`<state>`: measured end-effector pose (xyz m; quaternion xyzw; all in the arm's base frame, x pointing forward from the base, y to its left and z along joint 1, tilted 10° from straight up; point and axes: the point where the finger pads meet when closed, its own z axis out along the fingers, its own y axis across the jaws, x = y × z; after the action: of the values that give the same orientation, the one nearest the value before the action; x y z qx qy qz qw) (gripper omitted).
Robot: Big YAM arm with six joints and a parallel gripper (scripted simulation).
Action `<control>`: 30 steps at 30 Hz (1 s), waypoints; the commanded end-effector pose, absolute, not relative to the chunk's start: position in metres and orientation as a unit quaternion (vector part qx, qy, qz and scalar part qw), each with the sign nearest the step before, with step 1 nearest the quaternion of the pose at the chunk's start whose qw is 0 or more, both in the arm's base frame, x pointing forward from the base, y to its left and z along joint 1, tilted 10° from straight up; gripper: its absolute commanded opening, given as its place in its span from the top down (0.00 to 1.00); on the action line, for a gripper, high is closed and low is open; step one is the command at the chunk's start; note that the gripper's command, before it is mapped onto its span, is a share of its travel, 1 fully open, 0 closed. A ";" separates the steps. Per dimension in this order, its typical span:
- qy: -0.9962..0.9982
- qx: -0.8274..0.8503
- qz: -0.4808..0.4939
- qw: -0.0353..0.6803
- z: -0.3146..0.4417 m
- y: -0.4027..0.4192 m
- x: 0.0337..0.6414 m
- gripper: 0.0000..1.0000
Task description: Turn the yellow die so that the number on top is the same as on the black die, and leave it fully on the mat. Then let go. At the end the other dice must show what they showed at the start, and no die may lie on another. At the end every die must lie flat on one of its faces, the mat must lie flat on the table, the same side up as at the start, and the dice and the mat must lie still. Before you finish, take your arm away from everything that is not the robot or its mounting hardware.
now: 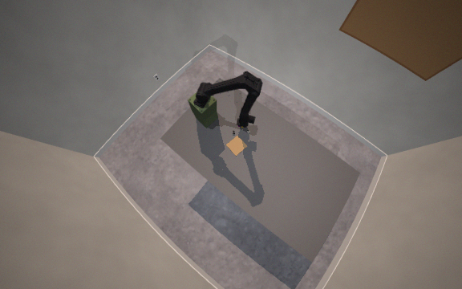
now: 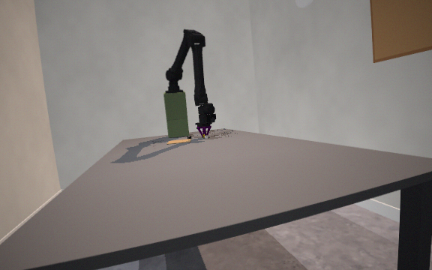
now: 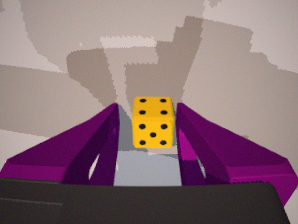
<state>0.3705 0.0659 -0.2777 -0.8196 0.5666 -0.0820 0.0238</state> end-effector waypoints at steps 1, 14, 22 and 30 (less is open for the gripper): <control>0.564 -0.820 -0.092 0.038 -0.270 0.069 0.386 0.66; 0.564 -0.820 -0.092 0.038 -0.270 0.069 0.386 0.86; 0.564 -0.820 -0.092 0.038 -0.270 0.069 0.386 0.86; 0.564 -0.820 -0.092 0.038 -0.270 0.069 0.386 0.86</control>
<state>0.3705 0.0659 -0.2777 -0.8196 0.5665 -0.0820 0.0238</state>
